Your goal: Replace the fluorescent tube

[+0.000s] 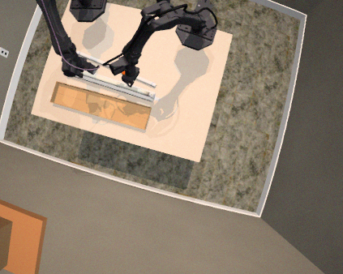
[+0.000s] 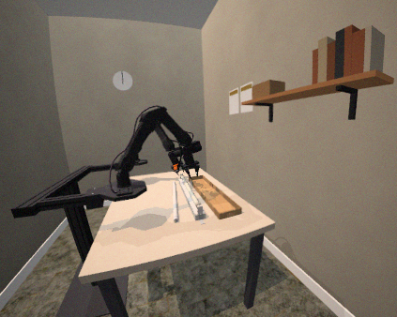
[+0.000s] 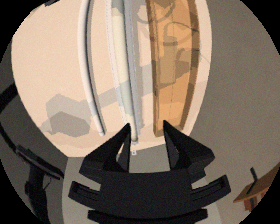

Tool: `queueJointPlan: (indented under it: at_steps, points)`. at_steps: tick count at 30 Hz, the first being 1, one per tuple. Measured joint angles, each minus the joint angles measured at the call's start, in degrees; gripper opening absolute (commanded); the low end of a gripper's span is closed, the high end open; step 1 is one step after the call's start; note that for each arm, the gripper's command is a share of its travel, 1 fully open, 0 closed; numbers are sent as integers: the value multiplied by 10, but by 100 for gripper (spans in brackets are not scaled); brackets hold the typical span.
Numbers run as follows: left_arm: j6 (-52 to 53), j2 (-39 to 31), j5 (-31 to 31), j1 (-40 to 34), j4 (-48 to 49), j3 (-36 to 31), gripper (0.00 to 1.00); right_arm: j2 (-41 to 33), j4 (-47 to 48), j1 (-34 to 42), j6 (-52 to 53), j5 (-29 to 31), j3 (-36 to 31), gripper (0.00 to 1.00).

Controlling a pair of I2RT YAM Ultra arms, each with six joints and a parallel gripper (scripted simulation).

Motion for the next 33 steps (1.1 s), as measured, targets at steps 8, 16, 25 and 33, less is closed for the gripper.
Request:
queueJointPlan:
  at_steps: [8, 16, 25, 33]
  points:
    - [-3, -44, -37, -13, 108, -99, 49, -80, 123, 13, 6, 30, -120, 49]
    - [7, -57, -61, -17, 217, -179, 49, -86, 287, 28, 10, 52, -245, 49]
    - [22, -47, -81, -9, 328, -234, 49, -48, 502, 36, 13, 71, -353, 49]
    - [35, -33, -96, -5, 419, -285, 49, -7, 693, 43, 14, 87, -454, 49]
